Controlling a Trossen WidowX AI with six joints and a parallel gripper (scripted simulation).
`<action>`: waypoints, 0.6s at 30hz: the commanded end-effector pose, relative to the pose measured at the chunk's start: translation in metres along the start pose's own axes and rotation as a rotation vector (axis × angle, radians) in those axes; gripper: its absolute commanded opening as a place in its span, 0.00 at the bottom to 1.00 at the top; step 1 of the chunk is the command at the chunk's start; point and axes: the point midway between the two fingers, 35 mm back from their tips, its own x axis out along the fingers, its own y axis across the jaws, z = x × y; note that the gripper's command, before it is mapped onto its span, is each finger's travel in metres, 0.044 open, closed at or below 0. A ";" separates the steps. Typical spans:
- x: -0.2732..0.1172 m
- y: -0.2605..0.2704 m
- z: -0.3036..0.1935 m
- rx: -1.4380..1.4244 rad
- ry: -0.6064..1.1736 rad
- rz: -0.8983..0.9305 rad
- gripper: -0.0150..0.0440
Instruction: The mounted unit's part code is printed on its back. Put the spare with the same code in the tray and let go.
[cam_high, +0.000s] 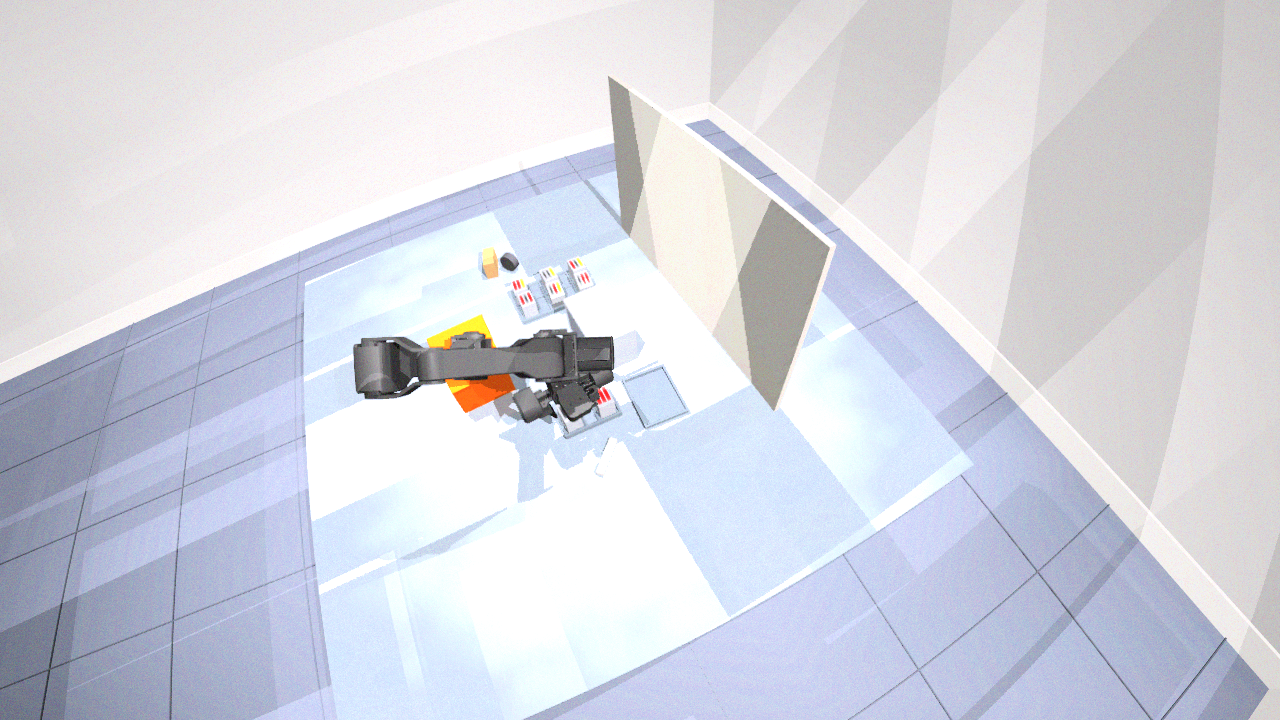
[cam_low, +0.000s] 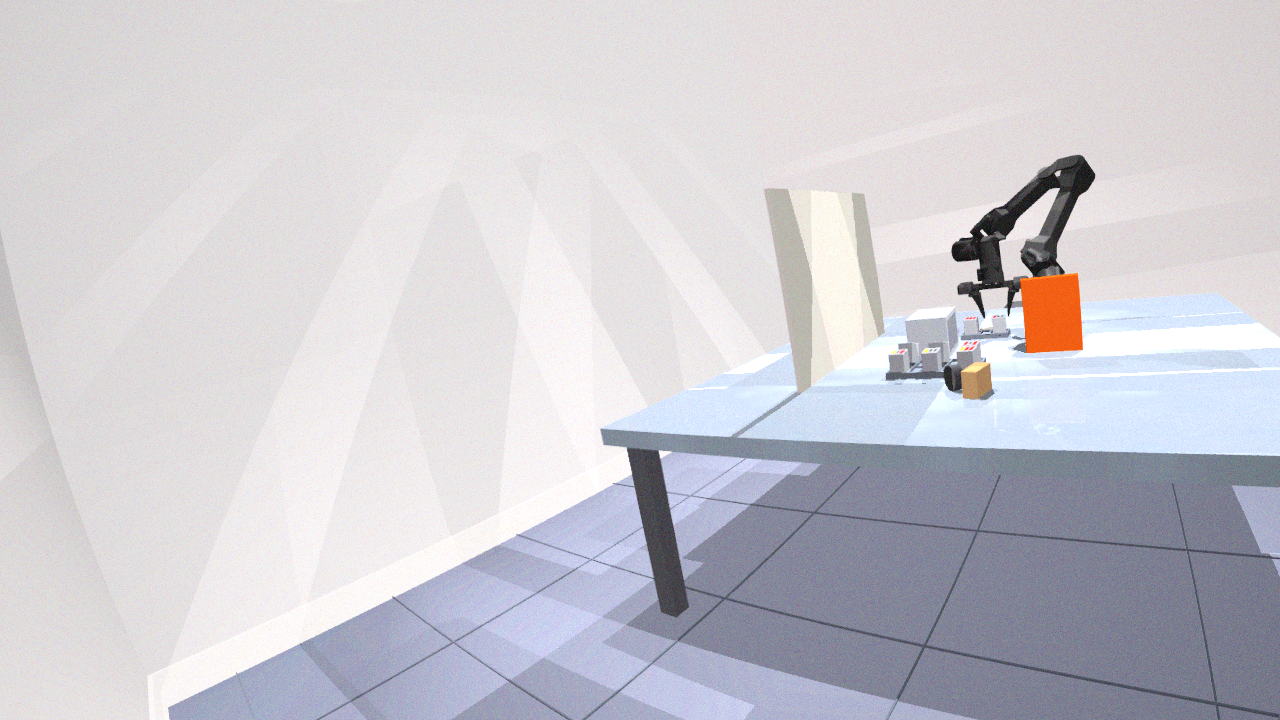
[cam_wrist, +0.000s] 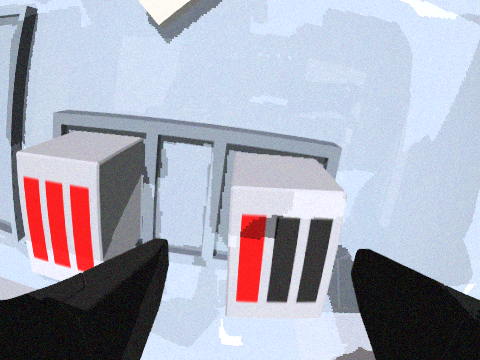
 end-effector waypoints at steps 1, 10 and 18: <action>0.008 -0.001 -0.001 -0.006 0.002 0.000 0.76; 0.022 -0.003 0.001 -0.007 -0.004 0.001 0.76; 0.033 -0.005 0.002 -0.009 -0.012 0.001 0.76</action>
